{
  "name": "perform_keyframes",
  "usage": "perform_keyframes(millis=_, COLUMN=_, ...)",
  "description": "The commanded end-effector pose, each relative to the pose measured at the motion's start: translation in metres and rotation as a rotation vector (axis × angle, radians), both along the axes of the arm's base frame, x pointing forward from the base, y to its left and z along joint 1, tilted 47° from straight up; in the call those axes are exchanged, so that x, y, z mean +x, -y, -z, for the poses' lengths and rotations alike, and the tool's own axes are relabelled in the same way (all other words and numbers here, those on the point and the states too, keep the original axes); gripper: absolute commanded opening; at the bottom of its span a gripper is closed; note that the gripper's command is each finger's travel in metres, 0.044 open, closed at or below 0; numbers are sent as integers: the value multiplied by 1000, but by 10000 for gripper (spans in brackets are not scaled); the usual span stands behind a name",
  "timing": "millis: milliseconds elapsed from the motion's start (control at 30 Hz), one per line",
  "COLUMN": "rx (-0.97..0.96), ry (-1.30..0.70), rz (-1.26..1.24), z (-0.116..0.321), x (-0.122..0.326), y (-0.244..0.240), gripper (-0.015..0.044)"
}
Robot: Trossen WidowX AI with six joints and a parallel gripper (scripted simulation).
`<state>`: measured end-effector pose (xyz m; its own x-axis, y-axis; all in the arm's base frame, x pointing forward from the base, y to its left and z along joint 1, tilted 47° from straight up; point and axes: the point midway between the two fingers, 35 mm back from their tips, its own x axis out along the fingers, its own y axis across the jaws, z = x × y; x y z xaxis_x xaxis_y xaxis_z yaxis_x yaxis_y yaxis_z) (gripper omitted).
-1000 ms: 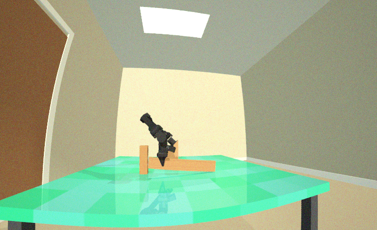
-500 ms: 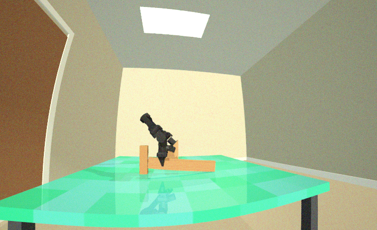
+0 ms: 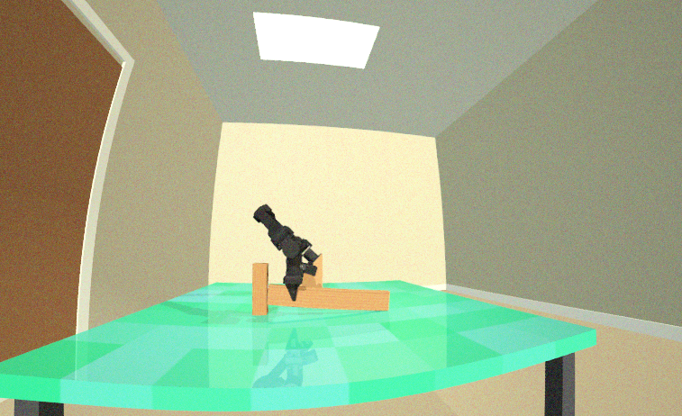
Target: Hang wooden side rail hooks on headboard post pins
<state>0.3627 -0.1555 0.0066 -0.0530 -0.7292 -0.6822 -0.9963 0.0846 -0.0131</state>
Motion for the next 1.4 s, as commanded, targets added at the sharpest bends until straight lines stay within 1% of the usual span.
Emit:
perform_keyframes(millis=0, rx=-4, ry=8, rz=-10, z=-3, x=2, y=-2, gripper=0)
perform_keyframes(millis=1367, rx=-5, ry=8, rz=-10, z=2, x=2, y=3, gripper=0)
